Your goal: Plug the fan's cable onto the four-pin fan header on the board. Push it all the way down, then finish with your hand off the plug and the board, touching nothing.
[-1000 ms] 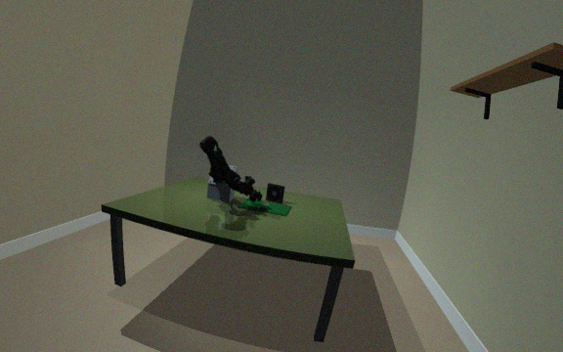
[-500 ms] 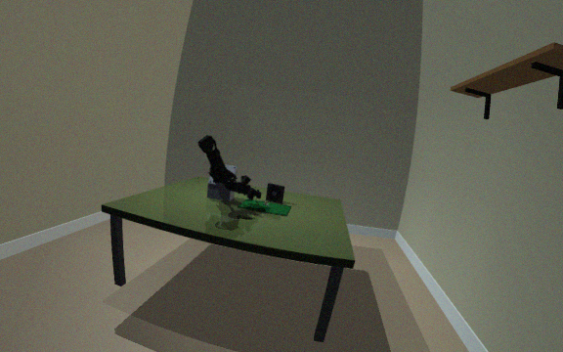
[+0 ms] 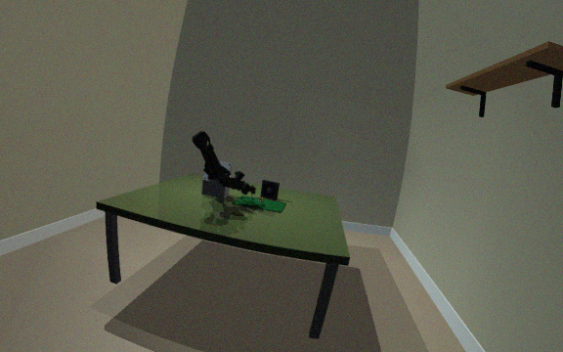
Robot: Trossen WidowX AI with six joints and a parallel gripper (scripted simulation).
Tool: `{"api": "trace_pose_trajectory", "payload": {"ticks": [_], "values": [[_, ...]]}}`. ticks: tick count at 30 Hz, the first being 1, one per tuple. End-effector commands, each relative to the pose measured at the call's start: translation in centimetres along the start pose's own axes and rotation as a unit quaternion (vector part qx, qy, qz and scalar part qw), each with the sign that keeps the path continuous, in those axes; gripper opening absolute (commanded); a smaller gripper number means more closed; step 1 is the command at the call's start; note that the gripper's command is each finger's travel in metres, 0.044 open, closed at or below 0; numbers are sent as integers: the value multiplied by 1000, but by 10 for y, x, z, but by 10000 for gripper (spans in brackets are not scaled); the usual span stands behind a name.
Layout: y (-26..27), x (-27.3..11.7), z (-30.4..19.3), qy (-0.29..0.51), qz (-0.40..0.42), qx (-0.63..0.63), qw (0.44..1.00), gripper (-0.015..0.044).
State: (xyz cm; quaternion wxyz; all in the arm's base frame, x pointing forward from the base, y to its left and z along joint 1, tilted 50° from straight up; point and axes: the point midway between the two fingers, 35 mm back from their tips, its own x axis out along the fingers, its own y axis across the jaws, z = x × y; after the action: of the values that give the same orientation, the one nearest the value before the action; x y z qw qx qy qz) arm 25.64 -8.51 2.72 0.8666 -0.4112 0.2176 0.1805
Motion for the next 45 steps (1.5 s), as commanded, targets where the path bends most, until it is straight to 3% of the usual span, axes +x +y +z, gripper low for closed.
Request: {"api": "trace_pose_trajectory", "payload": {"ticks": [1,45], "values": [[0,0,0,2,0,3,1000,0],[0,5,-22,-1,0,-2,1000,0]]}}
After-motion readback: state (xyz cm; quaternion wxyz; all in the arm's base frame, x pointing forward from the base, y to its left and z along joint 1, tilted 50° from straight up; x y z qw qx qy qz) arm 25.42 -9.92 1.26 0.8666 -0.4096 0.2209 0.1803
